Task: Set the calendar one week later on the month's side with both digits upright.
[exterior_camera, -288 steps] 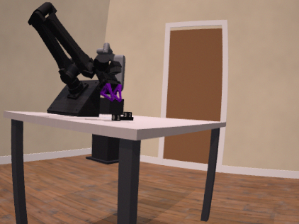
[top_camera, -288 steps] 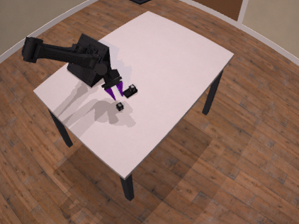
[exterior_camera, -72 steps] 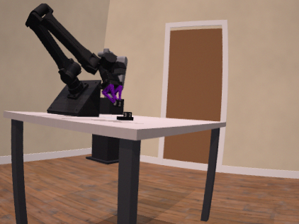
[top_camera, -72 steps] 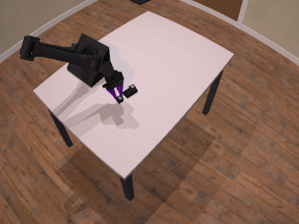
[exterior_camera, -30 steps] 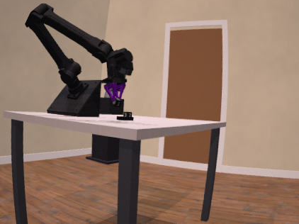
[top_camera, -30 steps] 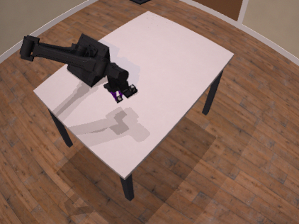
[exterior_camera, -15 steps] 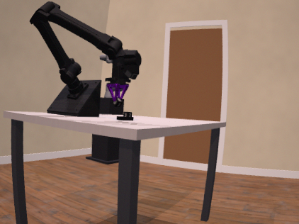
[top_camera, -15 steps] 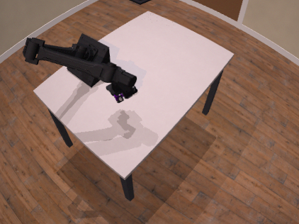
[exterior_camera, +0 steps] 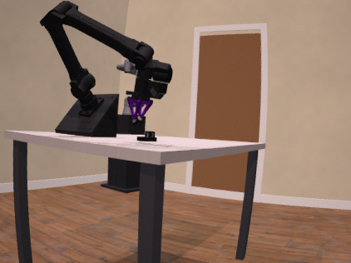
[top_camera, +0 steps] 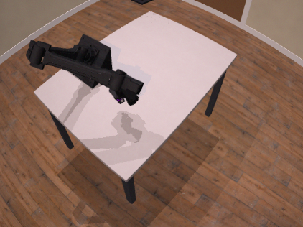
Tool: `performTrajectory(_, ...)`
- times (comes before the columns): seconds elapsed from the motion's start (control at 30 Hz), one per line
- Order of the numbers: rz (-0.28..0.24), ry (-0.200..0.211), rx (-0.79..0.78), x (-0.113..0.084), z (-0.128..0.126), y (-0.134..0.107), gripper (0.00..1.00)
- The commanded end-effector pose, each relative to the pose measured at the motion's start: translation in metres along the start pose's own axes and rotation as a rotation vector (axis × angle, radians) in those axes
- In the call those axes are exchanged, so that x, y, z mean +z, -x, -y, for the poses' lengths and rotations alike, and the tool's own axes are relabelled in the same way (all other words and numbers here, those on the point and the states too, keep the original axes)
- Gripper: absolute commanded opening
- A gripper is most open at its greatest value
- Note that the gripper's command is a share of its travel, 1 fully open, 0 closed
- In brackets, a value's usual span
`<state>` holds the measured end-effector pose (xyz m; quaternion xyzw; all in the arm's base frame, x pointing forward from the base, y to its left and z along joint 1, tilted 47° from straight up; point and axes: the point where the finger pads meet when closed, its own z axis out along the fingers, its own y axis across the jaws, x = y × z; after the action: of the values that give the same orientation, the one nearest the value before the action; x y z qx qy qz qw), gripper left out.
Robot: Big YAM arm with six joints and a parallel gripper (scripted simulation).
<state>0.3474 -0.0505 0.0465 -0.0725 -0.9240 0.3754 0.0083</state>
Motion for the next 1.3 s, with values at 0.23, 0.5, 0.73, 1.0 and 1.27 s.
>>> performTrajectory(0.23, -0.069, -0.004, 0.061, -0.016, 0.001, 0.019, 0.25)
performTrajectory(0.5, -0.295, -0.003, 0.068, -0.005, 0.005, 0.018, 0.25)
performTrajectory(0.73, -0.335, -0.006, 0.052, -0.012, -0.001, 0.018, 0.25)
performTrajectory(1.0, -0.486, -0.005, 0.070, -0.004, 0.006, 0.017, 0.25)
performTrajectory(1.27, -0.576, -0.012, 0.058, -0.009, 0.002, 0.017, 0.25)
